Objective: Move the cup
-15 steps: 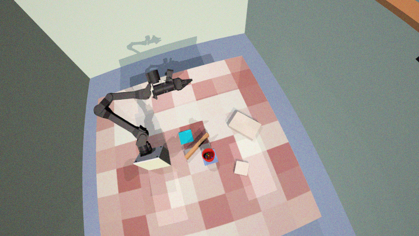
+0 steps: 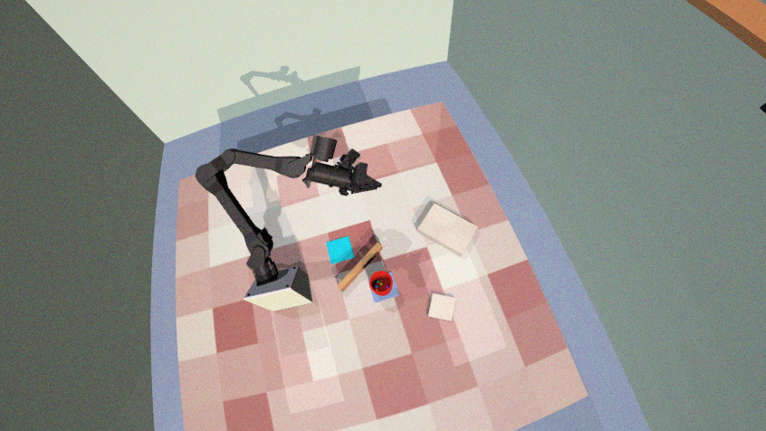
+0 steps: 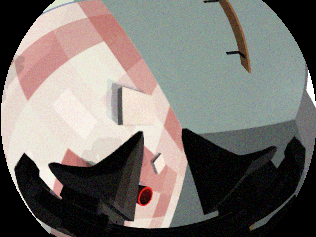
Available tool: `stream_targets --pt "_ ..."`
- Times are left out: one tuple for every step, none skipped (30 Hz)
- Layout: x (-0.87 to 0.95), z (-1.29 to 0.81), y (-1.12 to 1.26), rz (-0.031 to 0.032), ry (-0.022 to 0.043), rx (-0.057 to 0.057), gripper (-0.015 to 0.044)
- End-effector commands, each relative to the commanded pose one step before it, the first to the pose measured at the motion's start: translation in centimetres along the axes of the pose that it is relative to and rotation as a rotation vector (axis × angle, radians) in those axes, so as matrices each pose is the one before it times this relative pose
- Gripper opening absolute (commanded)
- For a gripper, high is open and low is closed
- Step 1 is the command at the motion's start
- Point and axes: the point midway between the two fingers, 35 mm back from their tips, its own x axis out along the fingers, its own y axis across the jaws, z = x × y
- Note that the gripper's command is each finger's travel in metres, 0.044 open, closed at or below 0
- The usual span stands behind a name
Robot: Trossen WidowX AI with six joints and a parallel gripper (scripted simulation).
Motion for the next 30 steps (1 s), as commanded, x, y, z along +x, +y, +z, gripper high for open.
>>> stream_targets --pt "3.734 -6.488 -0.315 0.18304 0.23882 -0.1404 0.0148" --pt "0.856 -1.222 0.023 0.04667 0.03953 -0.0252 0.0148" --pt "0.771 -1.103 0.045 0.04510 0.03247 -0.0211 0.0148" --pt "0.703 -1.009 0.061 0.04364 0.02670 -0.0179 0.0148" --pt "0.664 -0.959 0.075 0.04350 0.02244 -0.0158 0.0148" --pt "0.638 -0.928 0.088 0.04391 0.01876 -0.0142 0.0148" --pt "0.617 -0.907 0.100 0.04451 0.01525 -0.0128 0.0148" --pt "0.604 -0.898 0.113 0.04552 0.01186 -0.0116 0.0148" --pt "0.592 -0.891 0.126 0.04649 0.00832 -0.0105 0.0148" --pt "0.577 -0.884 0.138 0.04725 0.00458 -0.0094 0.0148" --pt "0.560 -0.874 0.148 0.04760 0.00065 -0.0083 0.0148" --pt "0.537 -0.858 0.156 0.04744 -0.00339 -0.0073 0.0148" --pt "0.513 -0.842 0.162 0.04695 -0.00751 -0.0062 0.0148" --pt "0.485 -0.822 0.166 0.04594 -0.01159 -0.0052 0.0148" --pt "0.454 -0.799 0.167 0.04447 -0.01557 -0.0043 0.0148" --pt "0.395 -0.803 0.309 0.04115 -0.01827 -0.0032 0.0148" --pt "0.365 -0.771 0.311 0.03938 -0.02188 -0.0025 0.0148" --pt "0.338 -0.747 0.314 0.03775 -0.02567 -0.0019 0.0148" --pt "0.311 -0.728 0.316 0.03607 -0.02967 -0.0013 0.0148" --pt "0.270 -0.679 0.303 0.03262 -0.03221 -0.0008 0.0148" --pt "0.134 -0.365 0.164 0.01692 -0.01919 -0.0003 0.0148" --pt "0.039 -0.112 0.050 0.00508 -0.00616 -0.0001 0.0148" --pt "0.000 0.000 0.000 0.00000 0.00000 0.0000 0.0148" --pt "0.000 0.000 0.000 0.00000 0.00000 0.0000 0.0148" --pt "0.000 0.000 0.000 0.00000 0.00000 0.0000 0.0148" --pt "-0.007 -0.081 -0.150 -0.00010 0.00005 -0.0001 0.0148" --pt "-0.003 -0.037 -0.069 -0.00005 0.00002 0.0000 0.0148" --pt "0.000 0.000 0.000 0.00000 0.00000 0.0000 0.0148" --pt "0.000 0.000 0.000 0.00000 0.00000 0.0000 0.0148" --pt "0.000 0.000 0.000 0.00000 0.00000 0.0000 0.0148"
